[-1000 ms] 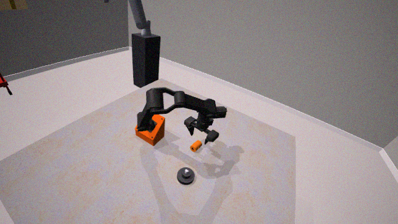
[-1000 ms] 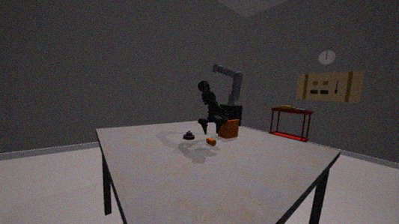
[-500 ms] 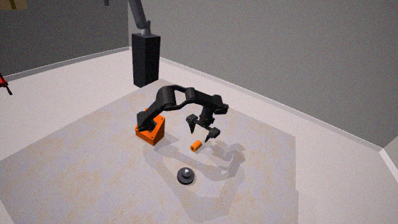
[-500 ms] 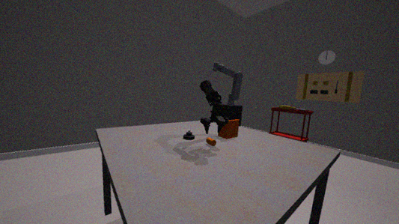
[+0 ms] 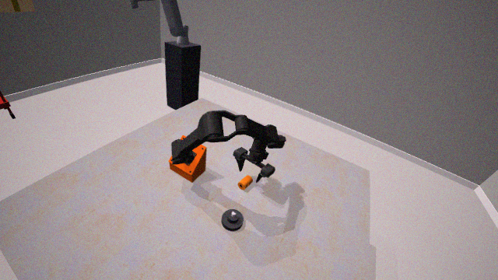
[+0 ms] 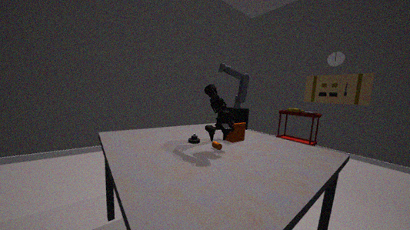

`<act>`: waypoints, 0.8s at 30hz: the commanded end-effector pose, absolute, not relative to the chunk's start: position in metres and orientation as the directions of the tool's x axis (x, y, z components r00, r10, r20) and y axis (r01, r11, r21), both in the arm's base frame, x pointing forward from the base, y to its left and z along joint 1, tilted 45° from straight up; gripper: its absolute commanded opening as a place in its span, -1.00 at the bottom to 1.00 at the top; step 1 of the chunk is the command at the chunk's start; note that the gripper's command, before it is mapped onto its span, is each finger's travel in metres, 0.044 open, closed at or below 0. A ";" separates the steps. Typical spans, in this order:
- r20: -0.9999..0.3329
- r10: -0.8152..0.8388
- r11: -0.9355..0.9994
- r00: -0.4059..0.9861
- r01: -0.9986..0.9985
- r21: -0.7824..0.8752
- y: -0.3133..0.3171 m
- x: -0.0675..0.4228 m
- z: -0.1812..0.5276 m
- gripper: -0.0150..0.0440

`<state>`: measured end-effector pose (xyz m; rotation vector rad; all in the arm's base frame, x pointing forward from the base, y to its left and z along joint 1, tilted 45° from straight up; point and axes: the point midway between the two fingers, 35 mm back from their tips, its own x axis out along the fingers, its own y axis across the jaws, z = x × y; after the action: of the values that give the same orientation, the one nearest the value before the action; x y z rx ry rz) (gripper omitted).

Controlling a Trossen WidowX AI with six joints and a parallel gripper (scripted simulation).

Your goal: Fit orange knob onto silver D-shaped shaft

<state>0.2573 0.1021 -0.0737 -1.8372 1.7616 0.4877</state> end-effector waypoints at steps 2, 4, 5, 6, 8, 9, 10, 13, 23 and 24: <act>-0.595 -0.800 0.003 0.072 -0.992 -0.124 0.094 0.256 -0.081 1.00; -0.595 -0.800 0.002 0.072 -0.992 -0.123 0.091 0.257 -0.084 1.00; -0.595 -0.800 0.002 0.072 -0.992 -0.123 0.090 0.257 -0.085 1.00; -0.595 -0.801 0.002 0.072 -0.992 -0.123 0.089 0.257 -0.086 1.00; -0.595 -0.801 0.002 0.072 -0.992 -0.123 0.087 0.257 -0.088 1.00; -0.595 -0.801 0.002 0.072 -0.992 -0.123 0.086 0.257 -0.090 1.00; -0.595 -0.801 0.002 0.072 -0.992 -0.123 0.085 0.258 -0.091 1.00; -0.594 -0.801 0.002 0.072 -0.992 -0.123 0.081 0.258 -0.094 1.00; -0.593 -0.802 0.002 0.072 -0.992 -0.124 0.071 0.259 -0.105 1.00; -0.593 -0.802 0.002 0.072 -0.992 -0.124 0.071 0.259 -0.105 1.00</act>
<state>0.2609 0.0756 -0.1012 -1.8374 1.7637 0.4838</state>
